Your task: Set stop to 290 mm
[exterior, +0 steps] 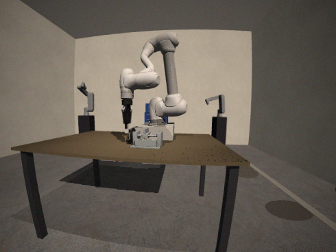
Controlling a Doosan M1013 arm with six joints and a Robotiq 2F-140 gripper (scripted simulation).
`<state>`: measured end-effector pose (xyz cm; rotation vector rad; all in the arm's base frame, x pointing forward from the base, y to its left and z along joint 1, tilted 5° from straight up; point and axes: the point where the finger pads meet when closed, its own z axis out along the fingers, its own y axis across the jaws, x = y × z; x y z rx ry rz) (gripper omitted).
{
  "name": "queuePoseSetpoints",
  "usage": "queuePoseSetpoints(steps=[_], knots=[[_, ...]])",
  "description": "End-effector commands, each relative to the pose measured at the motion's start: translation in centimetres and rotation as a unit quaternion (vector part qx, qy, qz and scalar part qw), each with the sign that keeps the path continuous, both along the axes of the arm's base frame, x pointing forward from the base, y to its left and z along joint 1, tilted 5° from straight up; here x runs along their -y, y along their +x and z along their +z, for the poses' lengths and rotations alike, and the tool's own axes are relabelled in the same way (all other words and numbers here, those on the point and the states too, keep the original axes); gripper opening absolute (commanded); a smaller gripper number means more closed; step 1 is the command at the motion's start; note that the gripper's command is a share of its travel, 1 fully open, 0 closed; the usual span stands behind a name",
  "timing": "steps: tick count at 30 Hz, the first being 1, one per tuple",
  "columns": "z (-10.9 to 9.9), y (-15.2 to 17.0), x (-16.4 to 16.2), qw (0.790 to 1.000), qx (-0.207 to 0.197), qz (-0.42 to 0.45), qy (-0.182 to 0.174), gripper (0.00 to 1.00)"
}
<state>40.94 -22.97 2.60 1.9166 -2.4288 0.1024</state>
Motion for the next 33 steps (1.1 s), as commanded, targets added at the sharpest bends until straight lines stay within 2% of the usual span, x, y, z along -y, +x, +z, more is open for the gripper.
queuePoseSetpoints(steps=[1, 11, 20, 26, 33], knots=[[-0.4, 0.5, 0.1, 1.000, 0.000, 0.000, 0.000, 0.04], [-1.6, 1.4, 0.5, 1.000, 0.000, 0.000, 0.000, 0.04], [-3.7, 1.6, 0.7, 1.000, 0.000, 0.000, 0.000, 0.04], [-5.6, 0.7, 0.6, 1.000, 0.000, 0.000, 0.000, 0.04], [-6.5, -0.9, 0.3, 1.000, 0.000, 0.000, 0.000, 0.04]])
